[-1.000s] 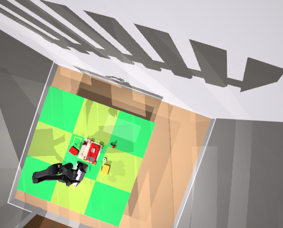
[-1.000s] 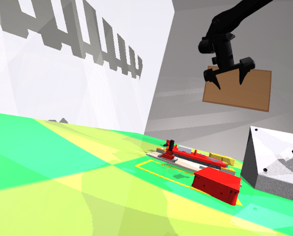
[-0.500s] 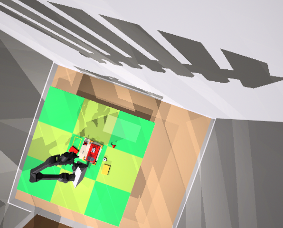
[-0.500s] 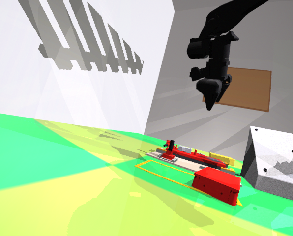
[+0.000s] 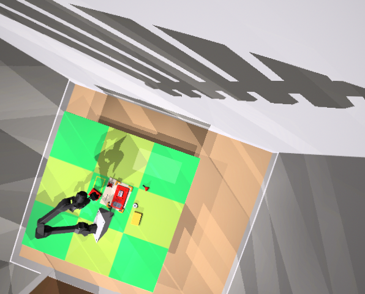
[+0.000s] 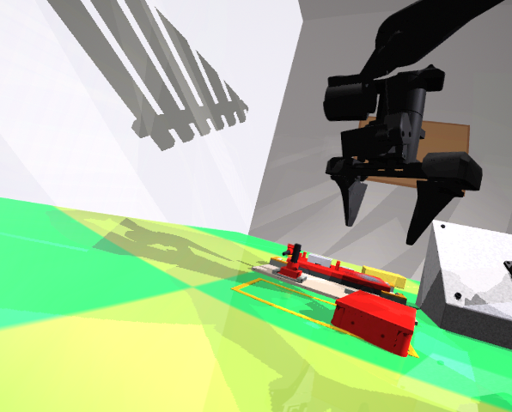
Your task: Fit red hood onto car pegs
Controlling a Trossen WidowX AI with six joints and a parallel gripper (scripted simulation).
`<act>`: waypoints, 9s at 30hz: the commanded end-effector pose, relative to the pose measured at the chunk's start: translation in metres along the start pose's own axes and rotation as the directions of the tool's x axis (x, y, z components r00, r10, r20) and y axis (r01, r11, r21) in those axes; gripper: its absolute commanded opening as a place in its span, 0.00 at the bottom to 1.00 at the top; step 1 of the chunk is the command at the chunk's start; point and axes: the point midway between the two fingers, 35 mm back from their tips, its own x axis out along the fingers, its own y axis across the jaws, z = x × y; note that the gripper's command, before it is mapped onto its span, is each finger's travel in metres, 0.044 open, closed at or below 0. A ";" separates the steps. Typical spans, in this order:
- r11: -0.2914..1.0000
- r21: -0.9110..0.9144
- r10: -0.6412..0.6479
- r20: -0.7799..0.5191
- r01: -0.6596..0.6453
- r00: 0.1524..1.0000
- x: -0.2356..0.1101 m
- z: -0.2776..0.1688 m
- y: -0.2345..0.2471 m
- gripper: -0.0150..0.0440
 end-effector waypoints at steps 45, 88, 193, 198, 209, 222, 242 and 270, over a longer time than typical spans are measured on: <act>0.928 -0.367 0.116 0.112 -0.068 0.987 0.036 0.027 0.041 1.00; 0.928 -0.367 0.118 0.114 -0.068 0.986 0.062 0.029 0.045 1.00; 0.927 -0.368 0.118 0.115 -0.068 0.986 -0.002 0.021 0.038 0.25; 0.927 -0.368 0.118 0.115 -0.068 0.986 -0.010 0.020 0.037 0.25; 0.959 -0.271 0.118 0.113 -0.083 0.987 -0.010 0.019 0.020 0.25; 0.992 -0.074 0.110 0.109 -0.102 0.988 -0.009 0.014 -0.017 0.25; 0.964 0.235 0.103 0.104 -0.125 0.989 -0.005 -0.006 -0.075 0.25; 0.762 0.632 0.099 0.104 -0.143 0.990 0.012 -0.058 -0.148 0.25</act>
